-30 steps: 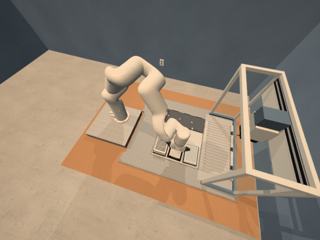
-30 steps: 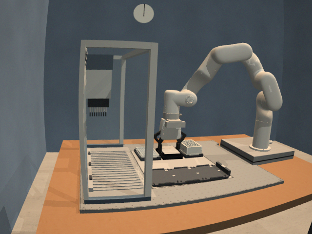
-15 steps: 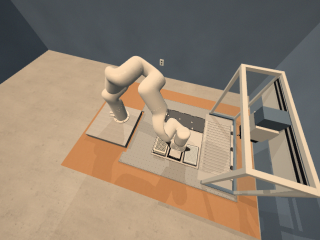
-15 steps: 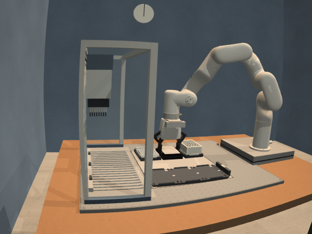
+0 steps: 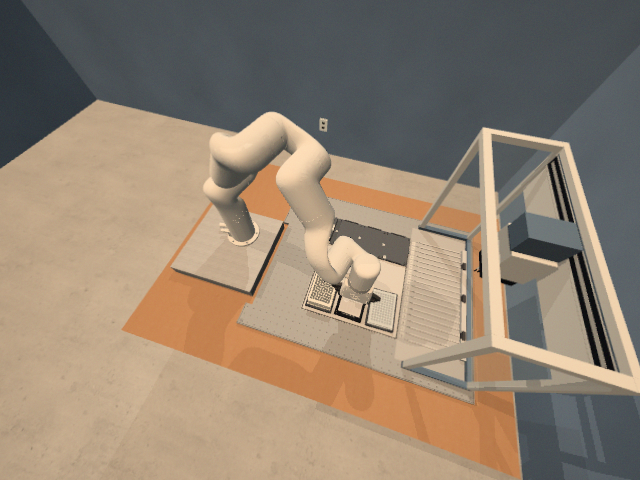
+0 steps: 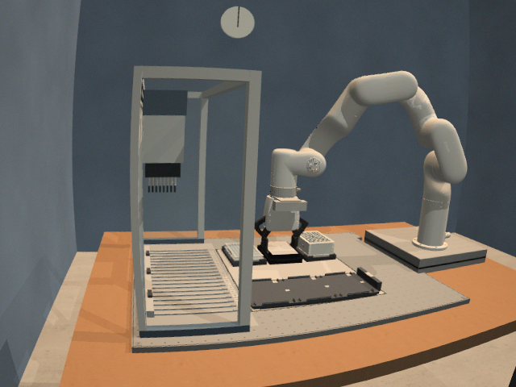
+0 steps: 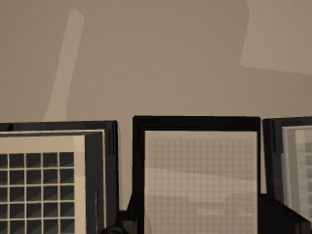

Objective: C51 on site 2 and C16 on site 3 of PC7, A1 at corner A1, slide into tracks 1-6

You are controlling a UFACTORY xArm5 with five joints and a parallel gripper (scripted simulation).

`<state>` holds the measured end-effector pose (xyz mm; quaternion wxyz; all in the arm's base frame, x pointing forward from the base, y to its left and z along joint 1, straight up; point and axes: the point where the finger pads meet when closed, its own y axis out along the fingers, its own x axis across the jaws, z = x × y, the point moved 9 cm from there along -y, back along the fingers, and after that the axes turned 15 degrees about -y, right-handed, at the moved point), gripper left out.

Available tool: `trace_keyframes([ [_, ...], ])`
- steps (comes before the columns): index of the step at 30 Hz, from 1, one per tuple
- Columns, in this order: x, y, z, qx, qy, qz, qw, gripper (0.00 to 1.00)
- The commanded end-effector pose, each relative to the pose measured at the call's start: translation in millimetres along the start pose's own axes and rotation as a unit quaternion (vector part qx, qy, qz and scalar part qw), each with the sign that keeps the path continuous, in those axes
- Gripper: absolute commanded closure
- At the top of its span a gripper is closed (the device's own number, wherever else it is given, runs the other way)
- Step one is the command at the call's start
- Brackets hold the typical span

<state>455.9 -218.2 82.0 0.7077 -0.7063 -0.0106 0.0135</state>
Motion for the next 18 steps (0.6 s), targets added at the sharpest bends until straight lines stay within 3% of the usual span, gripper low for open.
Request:
trace_keyframes([
  [1, 1.0, -1.5, -0.5, -0.001, 0.000, -0.002, 1.000, 1.00],
  [18, 1.1, -5.5, -0.6, -0.001, 0.000, -0.002, 1.000, 1.00],
])
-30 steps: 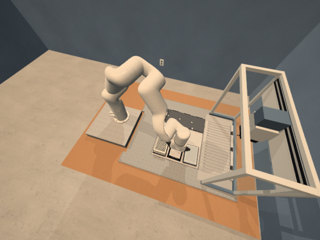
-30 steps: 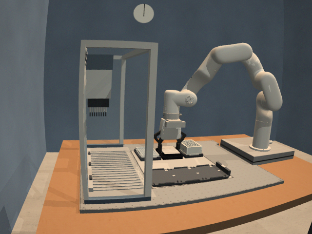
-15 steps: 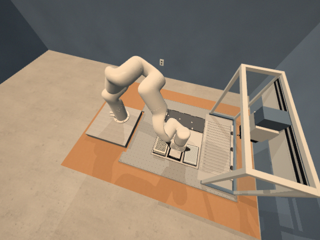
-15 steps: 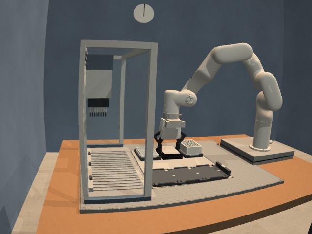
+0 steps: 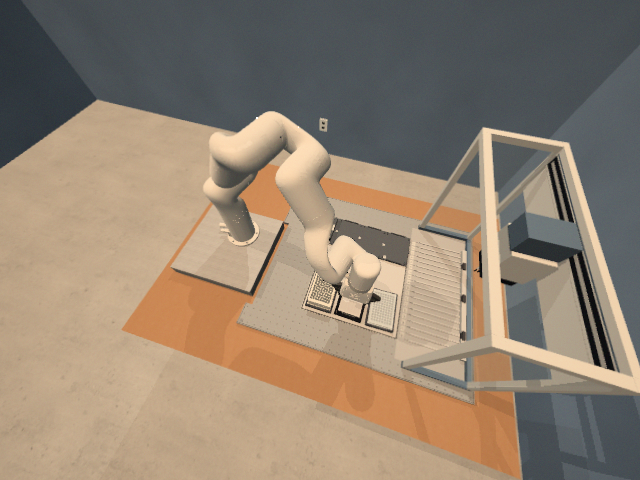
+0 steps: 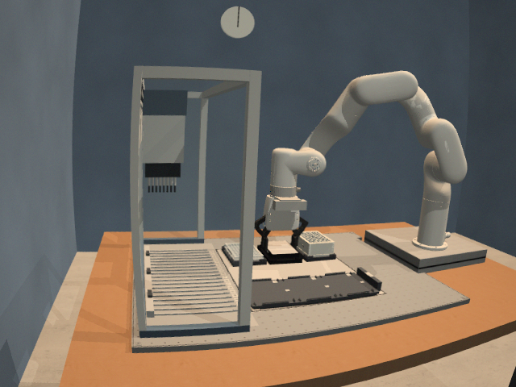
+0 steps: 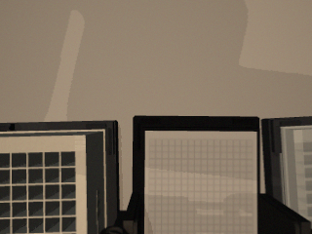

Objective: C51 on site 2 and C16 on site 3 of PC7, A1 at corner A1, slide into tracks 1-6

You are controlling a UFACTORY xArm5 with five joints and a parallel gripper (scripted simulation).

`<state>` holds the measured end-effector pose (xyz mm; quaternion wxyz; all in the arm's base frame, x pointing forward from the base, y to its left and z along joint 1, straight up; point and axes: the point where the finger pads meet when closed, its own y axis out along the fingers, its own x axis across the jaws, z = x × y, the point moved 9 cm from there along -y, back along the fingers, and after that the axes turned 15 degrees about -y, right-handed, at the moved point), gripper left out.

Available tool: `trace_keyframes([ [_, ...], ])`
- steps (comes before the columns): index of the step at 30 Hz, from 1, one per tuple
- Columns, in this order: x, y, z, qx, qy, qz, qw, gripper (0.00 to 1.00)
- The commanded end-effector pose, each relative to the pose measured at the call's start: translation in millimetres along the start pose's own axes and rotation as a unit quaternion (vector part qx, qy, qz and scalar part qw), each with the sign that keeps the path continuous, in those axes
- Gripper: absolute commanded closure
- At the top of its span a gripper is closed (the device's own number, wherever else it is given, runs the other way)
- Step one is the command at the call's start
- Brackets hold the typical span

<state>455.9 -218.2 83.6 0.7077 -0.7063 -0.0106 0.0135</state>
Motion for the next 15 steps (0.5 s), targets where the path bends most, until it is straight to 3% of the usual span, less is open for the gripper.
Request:
trace_keyframes([
  [1, 1.1, -4.5, -0.6, -0.001, 0.000, -0.002, 1.000, 1.00],
  [15, 1.1, -12.5, -0.5, -0.001, 0.000, -0.002, 1.000, 1.00],
])
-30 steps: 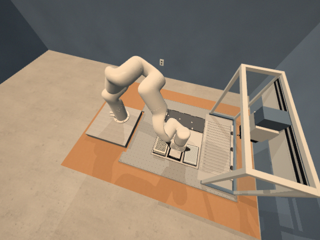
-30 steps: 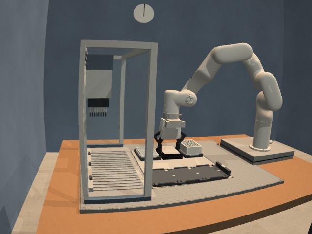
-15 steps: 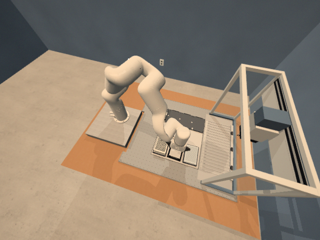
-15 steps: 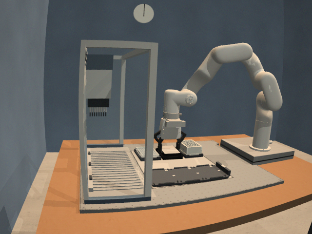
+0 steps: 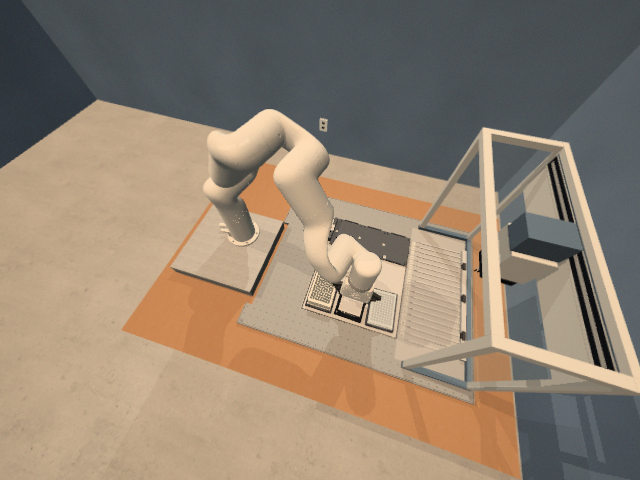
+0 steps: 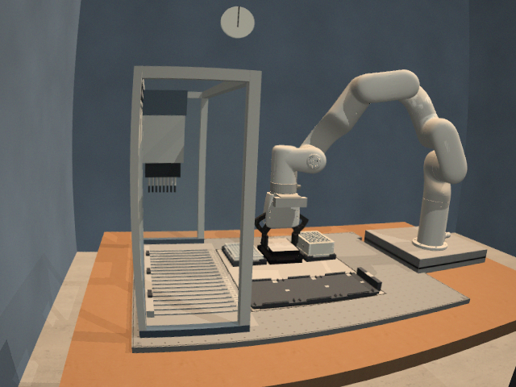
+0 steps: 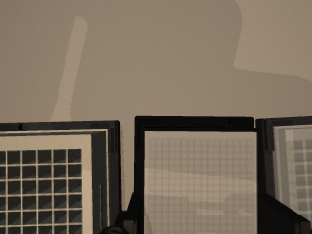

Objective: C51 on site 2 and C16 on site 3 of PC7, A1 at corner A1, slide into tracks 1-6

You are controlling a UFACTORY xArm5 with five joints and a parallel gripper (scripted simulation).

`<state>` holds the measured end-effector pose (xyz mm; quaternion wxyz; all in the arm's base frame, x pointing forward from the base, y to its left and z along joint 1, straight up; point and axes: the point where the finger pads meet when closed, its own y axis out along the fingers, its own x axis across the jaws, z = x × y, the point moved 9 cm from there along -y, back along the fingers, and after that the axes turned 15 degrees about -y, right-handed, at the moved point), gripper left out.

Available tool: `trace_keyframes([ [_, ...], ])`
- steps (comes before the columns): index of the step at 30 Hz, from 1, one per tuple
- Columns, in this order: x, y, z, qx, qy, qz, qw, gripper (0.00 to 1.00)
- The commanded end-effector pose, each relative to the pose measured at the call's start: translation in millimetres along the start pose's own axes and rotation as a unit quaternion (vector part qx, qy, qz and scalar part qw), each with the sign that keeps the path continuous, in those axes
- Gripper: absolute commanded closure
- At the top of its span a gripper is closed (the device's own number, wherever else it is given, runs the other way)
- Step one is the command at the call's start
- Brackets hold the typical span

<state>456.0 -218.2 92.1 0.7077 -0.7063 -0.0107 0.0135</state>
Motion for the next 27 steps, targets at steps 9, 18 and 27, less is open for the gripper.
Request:
trace_keyframes([
  [9, 1.0, -9.4, -0.5, -0.001, 0.000, -0.002, 1.000, 1.00],
  [18, 1.0, -11.5, -0.5, -0.001, 0.000, -0.002, 1.000, 1.00],
  [27, 1.0, -19.8, -0.5, -0.001, 0.000, -0.002, 1.000, 1.00],
])
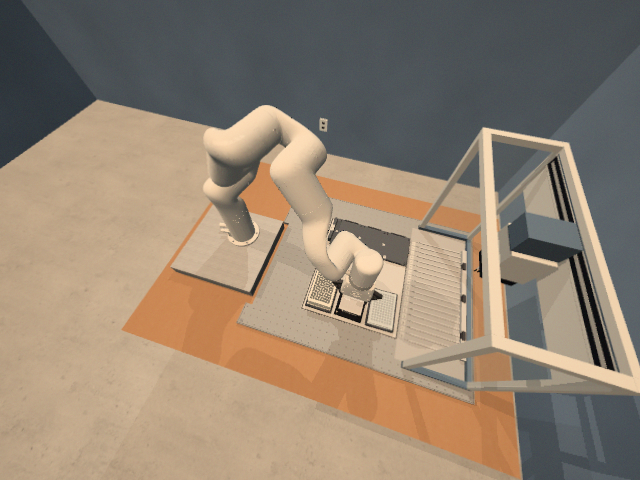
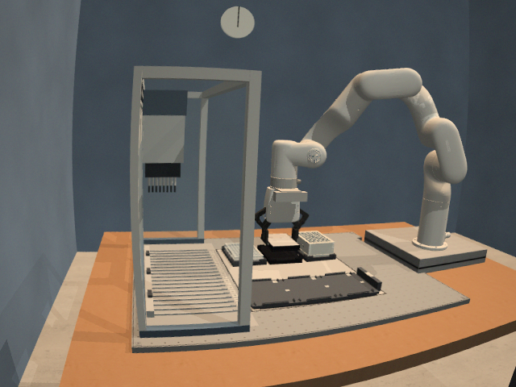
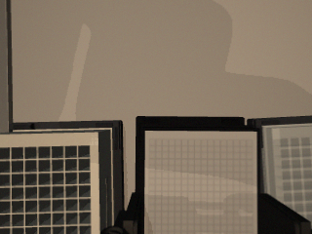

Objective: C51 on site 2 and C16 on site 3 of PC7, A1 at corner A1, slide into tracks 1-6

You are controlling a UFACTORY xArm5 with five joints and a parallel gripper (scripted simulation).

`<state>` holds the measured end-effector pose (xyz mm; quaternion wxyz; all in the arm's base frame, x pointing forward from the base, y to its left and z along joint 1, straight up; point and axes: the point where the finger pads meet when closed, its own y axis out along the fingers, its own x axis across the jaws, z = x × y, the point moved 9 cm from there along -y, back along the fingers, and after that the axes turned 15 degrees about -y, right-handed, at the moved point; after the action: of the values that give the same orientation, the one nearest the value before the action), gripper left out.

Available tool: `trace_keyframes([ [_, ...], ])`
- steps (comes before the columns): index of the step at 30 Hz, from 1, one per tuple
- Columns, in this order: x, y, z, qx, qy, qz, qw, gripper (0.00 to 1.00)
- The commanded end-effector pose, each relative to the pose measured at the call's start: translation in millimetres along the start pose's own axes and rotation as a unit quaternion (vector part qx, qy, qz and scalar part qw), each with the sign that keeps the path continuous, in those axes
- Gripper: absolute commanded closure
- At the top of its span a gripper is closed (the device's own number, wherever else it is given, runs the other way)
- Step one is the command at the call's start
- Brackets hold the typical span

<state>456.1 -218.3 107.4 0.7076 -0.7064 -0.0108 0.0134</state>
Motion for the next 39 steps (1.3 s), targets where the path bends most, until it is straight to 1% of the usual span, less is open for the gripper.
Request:
trace_keyframes([
  [1, 0.9, -6.2, -0.5, -0.001, 0.000, -0.002, 1.000, 1.00],
  [15, 0.9, -29.5, -0.4, -0.001, 0.000, -0.002, 1.000, 1.00],
  [17, 0.9, -29.5, -0.4, -0.001, 0.000, -0.002, 1.000, 1.00],
  [32, 0.8, -54.6, -0.4, -0.001, 0.000, -0.002, 1.000, 1.00],
  [34, 0.8, -54.6, -0.4, -0.001, 0.000, -0.002, 1.000, 1.00],
  [39, 0.8, -62.9, -0.4, -0.001, 0.000, -0.002, 1.000, 1.00],
])
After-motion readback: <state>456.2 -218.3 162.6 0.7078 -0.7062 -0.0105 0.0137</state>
